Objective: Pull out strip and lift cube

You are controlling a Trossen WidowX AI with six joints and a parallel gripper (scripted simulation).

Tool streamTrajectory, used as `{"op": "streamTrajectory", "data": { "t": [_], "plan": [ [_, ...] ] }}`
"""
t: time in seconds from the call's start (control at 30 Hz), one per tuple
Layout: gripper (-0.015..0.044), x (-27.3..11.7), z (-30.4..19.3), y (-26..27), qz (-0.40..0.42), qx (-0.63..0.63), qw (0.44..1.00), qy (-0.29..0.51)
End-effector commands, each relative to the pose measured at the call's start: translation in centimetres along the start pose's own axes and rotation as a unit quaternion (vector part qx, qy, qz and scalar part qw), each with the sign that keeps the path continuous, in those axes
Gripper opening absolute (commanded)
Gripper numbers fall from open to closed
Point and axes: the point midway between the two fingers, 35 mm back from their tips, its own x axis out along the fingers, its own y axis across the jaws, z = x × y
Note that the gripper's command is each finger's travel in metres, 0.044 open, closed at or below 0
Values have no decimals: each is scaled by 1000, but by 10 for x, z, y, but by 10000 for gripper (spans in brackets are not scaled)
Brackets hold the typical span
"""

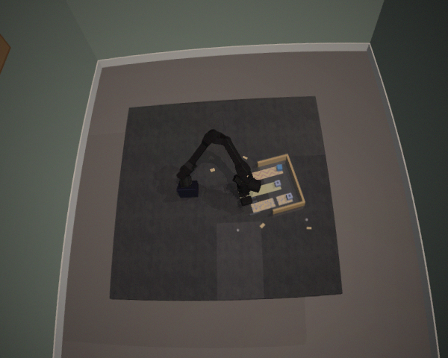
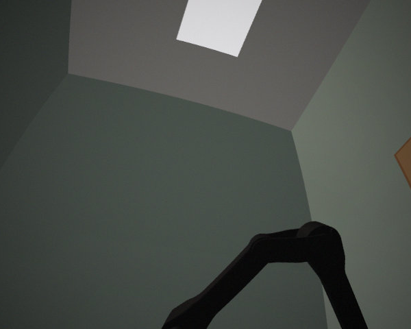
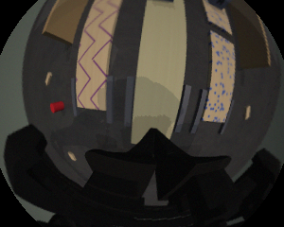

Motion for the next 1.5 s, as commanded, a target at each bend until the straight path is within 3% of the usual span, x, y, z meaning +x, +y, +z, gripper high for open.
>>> {"op": "streamTrajectory", "data": {
  "t": [0.0, 1.47],
  "plan": [
    [0, 4, -13, 0, 0, 3, 1000, 10],
    [0, 3, -80, 0, 0, 5, 1000, 12]
  ]
}}
